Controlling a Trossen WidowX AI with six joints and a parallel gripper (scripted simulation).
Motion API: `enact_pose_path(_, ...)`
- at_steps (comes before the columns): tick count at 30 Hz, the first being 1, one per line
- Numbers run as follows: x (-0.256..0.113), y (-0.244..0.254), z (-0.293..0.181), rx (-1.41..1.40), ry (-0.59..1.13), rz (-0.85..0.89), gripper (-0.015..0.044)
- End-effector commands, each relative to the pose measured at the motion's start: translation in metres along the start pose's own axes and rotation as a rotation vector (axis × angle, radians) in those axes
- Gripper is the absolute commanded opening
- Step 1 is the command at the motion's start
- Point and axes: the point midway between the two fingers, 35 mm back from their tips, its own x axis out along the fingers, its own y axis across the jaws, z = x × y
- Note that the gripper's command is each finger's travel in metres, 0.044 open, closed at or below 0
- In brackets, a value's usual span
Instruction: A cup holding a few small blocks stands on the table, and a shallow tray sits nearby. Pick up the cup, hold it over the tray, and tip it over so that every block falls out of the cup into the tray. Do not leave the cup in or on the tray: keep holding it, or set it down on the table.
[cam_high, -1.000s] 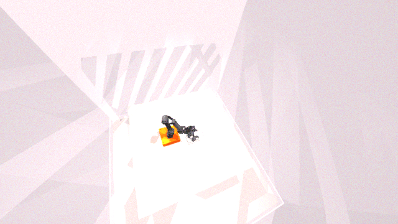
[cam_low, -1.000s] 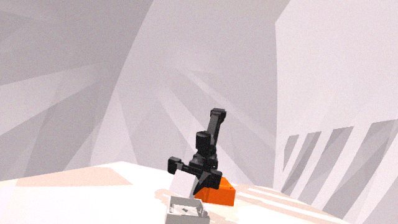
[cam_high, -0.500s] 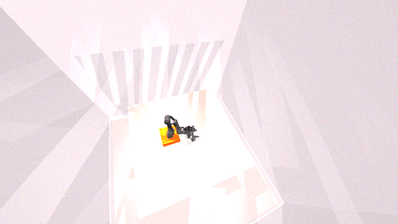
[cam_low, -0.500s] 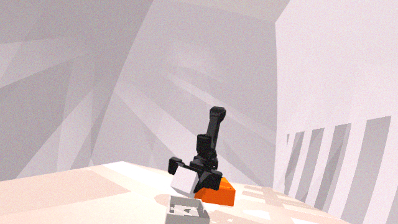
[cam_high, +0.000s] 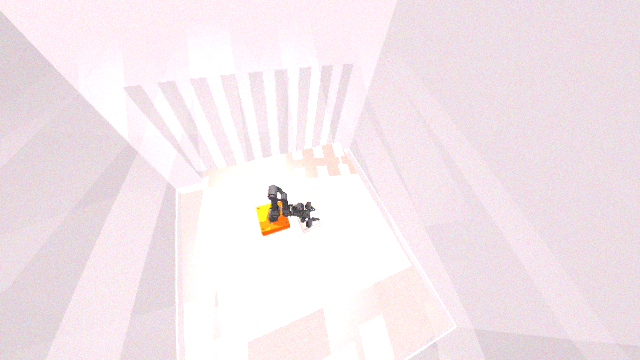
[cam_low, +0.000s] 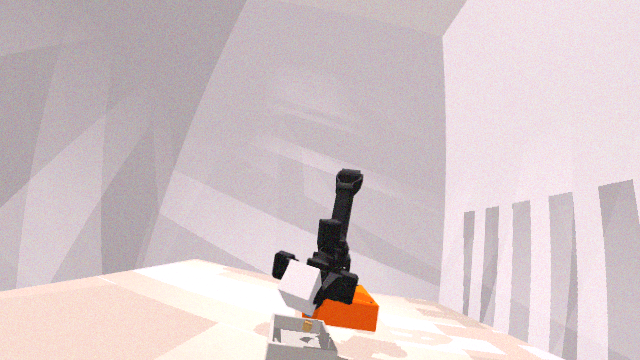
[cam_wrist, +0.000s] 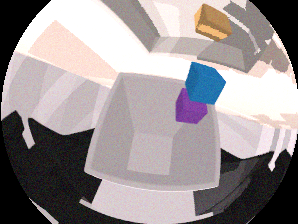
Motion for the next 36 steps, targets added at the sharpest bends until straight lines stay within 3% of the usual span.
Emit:
enact_pose_path(1, -0.0031, 0.0000, 0.0048, 0.006, -0.005, 0.003, 0.0000)
enact_pose_path(36, -0.0012, 0.0000, 0.0002, 0.000, 0.007, 0.001, 0.0000)
